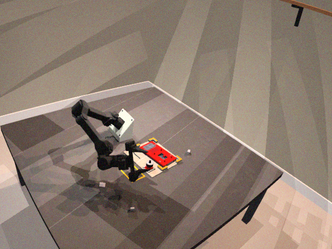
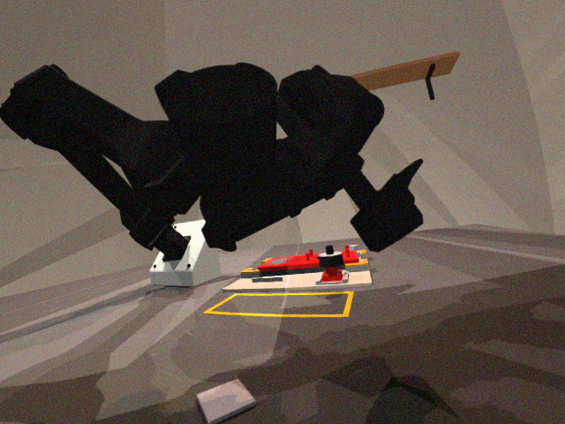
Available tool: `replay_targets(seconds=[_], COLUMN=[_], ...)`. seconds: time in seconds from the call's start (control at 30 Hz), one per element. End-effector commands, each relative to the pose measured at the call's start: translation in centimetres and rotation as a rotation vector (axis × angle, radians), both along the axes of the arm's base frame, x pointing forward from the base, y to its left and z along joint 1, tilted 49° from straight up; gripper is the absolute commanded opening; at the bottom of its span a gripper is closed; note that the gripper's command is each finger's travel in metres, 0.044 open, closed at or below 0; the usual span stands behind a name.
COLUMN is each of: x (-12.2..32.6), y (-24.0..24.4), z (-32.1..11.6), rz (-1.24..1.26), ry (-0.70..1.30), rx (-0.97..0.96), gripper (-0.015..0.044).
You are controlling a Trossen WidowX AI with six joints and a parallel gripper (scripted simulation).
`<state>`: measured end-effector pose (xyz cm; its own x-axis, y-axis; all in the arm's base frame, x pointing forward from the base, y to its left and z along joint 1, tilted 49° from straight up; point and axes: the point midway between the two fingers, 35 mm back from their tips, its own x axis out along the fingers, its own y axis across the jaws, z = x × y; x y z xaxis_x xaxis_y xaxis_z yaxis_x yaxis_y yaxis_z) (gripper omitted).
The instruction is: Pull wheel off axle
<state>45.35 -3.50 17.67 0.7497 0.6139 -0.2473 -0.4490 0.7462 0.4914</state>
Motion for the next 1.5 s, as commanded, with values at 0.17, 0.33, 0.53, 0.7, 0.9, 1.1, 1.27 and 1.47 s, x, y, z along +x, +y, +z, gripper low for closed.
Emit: replay_targets(seconds=[0.17, 0.33, 0.53, 0.7, 0.9, 1.1, 1.27, 1.47], x=[1.0, 1.4, 0.0, -2.8, -6.6, -9.1, -9.5, -9.1], y=[1.5, 3.7, 5.4, 6.2, 6.2, 5.9, 6.1, 6.1], z=[-2.6, -7.1, -12.3, -15.2, -15.9, -13.5, -11.8, -11.8], rz=[-0.064, -0.174, -0.319, -0.424, -0.525, -0.582, -0.587, -0.588], ry=[0.161, 0.423, 0.729, 0.937, 1.093, 1.096, 1.048, 1.047], rx=[0.011, -0.03, -0.215, -0.457, -0.854, -1.321, -1.52, -1.52], gripper=[0.03, 0.03, 0.03, 0.03, 0.03, 0.03, 0.03, 0.03])
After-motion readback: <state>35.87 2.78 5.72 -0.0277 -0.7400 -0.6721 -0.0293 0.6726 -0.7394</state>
